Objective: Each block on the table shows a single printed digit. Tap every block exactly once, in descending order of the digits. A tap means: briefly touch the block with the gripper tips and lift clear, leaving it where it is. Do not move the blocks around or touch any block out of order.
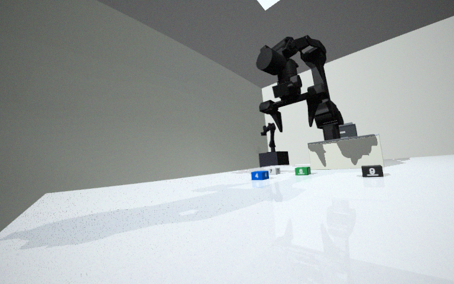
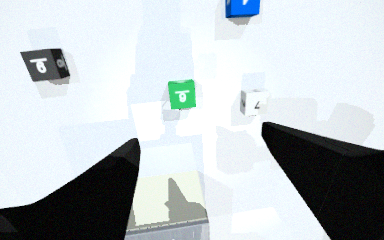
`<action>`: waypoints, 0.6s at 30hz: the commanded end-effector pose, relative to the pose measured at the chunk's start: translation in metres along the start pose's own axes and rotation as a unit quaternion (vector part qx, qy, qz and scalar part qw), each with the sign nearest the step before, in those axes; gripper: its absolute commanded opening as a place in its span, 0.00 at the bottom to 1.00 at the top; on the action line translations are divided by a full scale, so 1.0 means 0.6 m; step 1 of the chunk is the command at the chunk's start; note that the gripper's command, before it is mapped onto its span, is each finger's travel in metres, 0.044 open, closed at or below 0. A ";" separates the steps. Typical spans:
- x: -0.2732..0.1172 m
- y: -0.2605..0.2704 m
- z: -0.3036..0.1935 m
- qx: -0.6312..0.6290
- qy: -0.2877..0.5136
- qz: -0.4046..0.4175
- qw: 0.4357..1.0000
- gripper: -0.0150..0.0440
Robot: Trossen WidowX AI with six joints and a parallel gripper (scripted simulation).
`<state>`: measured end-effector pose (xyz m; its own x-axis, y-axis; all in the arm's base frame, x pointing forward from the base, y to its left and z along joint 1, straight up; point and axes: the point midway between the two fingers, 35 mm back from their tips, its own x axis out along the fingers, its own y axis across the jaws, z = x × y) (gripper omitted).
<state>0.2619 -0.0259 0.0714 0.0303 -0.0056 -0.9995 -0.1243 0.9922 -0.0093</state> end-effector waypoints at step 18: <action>-0.002 0.225 0.072 0.002 0.000 0.006 1.000 0.93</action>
<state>0.2856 0.0658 0.0706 0.0230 0.0002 -0.9997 -0.1165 0.9932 -0.0025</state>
